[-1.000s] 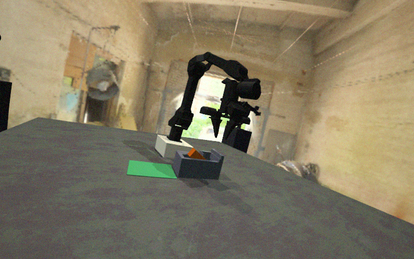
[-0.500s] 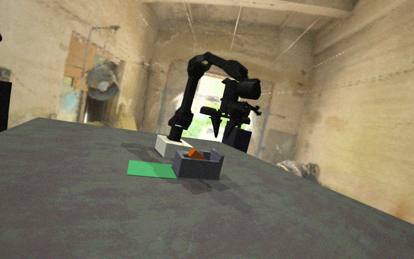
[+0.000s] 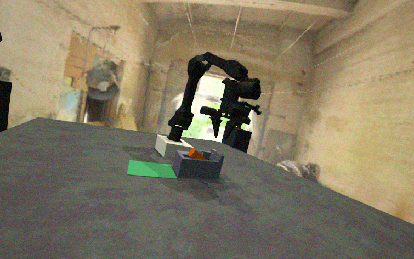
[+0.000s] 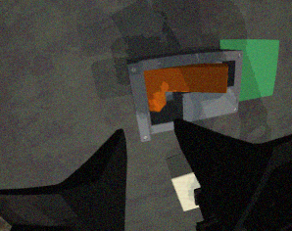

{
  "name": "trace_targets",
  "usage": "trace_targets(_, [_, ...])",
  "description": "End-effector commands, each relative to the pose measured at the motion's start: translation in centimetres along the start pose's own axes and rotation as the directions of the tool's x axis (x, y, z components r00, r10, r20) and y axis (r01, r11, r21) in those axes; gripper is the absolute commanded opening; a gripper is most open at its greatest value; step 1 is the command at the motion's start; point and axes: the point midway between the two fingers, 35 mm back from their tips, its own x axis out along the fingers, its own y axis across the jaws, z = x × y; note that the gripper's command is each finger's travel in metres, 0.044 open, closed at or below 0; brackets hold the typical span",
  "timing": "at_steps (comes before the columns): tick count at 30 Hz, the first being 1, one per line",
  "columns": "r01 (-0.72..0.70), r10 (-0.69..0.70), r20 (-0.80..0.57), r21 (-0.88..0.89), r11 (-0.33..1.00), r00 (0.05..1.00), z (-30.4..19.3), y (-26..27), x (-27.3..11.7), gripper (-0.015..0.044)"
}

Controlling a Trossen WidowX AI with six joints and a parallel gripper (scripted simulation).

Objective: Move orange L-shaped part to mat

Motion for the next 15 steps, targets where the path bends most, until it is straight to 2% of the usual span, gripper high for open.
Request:
trace_targets(1, [0.000, 0.000, 0.000, 0.000, 1.000, 1.000, 0.0, 0.0, 0.2, 0.0180])
trace_targets(9, [0.003, -0.003, 0.006, -0.004, 1.000, 1.000, 0.1, -0.1, 6.9, 0.0180])
trace_targets(15, [0.003, -0.003, 0.006, -0.004, 1.000, 1.000, 0.1, -0.1, 7.1, 0.0180])
